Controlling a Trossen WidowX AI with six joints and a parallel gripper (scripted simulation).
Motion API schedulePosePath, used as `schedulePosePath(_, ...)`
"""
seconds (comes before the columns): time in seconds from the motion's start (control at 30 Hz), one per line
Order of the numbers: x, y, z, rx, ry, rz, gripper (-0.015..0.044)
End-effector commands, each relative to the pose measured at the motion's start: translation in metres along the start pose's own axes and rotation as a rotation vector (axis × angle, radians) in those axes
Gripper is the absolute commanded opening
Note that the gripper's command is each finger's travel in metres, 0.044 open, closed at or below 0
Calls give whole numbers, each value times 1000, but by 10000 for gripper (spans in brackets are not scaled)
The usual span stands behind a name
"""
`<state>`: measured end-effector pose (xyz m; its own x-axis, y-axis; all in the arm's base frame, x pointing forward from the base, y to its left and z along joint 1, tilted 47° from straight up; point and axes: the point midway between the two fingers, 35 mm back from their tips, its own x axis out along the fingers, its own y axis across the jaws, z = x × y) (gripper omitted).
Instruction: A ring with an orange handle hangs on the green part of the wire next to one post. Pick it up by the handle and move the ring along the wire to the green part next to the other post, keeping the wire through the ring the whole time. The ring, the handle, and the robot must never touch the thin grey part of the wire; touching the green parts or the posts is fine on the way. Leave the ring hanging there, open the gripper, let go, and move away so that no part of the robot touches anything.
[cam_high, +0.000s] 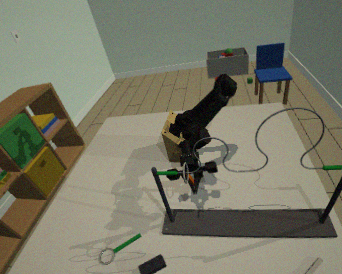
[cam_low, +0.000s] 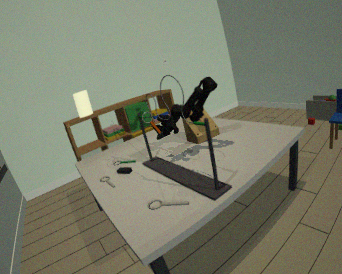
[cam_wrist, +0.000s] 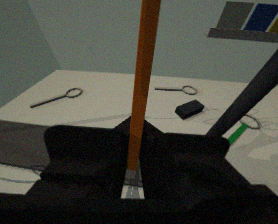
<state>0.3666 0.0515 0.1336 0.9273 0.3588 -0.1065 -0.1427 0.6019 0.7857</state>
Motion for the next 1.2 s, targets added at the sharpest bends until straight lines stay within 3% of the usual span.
schedulePosePath(0.0, -2, -9, 0, -30, 4, -11, -150)
schedulePosePath(1.17, -7, -46, 2, -50, 4, -20, -150)
